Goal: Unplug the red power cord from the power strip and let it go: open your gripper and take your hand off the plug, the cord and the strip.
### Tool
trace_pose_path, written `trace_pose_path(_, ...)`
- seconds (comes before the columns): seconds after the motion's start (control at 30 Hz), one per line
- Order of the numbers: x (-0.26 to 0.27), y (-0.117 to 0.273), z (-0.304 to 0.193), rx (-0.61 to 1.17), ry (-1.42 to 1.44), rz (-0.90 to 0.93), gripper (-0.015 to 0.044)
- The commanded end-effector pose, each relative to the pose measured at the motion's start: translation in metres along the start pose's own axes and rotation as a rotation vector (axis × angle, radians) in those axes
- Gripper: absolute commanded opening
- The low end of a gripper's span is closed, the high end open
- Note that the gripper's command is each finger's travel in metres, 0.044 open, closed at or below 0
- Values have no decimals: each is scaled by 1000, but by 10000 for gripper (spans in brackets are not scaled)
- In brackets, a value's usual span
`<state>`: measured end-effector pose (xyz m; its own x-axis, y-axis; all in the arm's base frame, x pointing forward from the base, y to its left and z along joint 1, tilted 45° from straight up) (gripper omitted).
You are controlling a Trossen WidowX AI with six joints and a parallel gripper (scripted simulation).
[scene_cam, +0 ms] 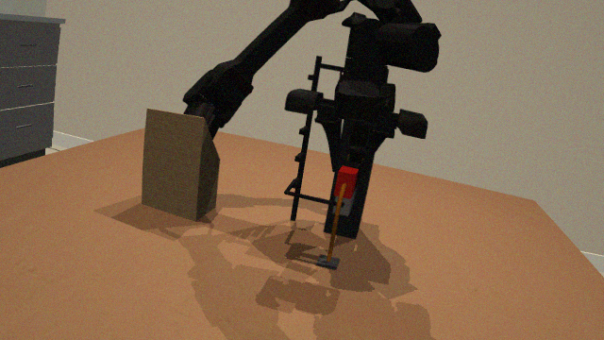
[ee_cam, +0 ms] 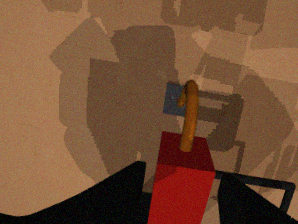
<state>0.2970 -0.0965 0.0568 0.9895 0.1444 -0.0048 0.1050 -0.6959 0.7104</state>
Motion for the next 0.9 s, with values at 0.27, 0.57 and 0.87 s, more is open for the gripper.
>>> trace_pose_path(0.27,3,6,28,-2,-5,3,440)
trace_pose_path(0.57,3,12,59,-2,-4,3,440)
trace_pose_path(0.87,3,12,59,-2,-4,3,440)
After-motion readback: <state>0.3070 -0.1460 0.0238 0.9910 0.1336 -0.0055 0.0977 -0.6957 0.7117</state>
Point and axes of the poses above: the point midway between the two fingers, 35 mm back from their tips, its own y axis back along the fingers, its own x axis across the jaws, z = x × y, the point moved 9 cm from there along y, back along the fingers, and after that the axes turned 3 degrees about -y, right-handed, at the moved point
